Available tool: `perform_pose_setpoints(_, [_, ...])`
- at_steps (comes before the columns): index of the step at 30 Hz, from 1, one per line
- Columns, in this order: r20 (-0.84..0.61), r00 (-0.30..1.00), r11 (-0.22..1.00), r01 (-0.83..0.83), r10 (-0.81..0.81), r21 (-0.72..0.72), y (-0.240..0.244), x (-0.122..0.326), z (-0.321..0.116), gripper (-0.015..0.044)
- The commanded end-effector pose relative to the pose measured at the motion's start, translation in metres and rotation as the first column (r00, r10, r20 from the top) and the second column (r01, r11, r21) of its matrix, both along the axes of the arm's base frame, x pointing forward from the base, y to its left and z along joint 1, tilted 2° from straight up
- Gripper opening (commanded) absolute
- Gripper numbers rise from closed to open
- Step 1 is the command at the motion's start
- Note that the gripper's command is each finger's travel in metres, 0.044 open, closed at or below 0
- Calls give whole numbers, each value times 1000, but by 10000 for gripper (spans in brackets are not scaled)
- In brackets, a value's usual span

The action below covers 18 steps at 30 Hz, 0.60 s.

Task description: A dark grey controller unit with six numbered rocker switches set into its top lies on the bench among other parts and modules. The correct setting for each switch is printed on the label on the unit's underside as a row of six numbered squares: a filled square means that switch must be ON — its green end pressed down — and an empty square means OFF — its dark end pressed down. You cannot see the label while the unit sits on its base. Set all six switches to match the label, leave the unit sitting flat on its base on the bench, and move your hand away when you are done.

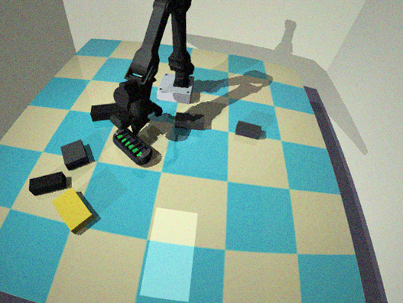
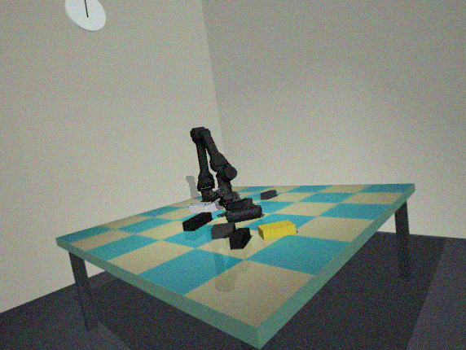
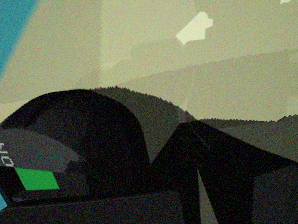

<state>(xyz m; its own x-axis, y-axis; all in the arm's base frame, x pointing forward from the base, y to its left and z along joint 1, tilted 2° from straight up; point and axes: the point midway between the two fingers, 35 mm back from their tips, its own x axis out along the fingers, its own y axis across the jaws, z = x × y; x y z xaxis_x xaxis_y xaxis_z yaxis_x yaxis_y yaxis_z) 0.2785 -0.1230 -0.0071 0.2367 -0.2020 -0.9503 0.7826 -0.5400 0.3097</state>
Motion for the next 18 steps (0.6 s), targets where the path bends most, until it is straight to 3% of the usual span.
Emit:
perform_pose_setpoints(1, [4,1000,1000,-3,3,-3,-1,3,1,0])
perform_pose_setpoints(18, [4,1000,1000,-3,3,-3,-5,8,1,0])
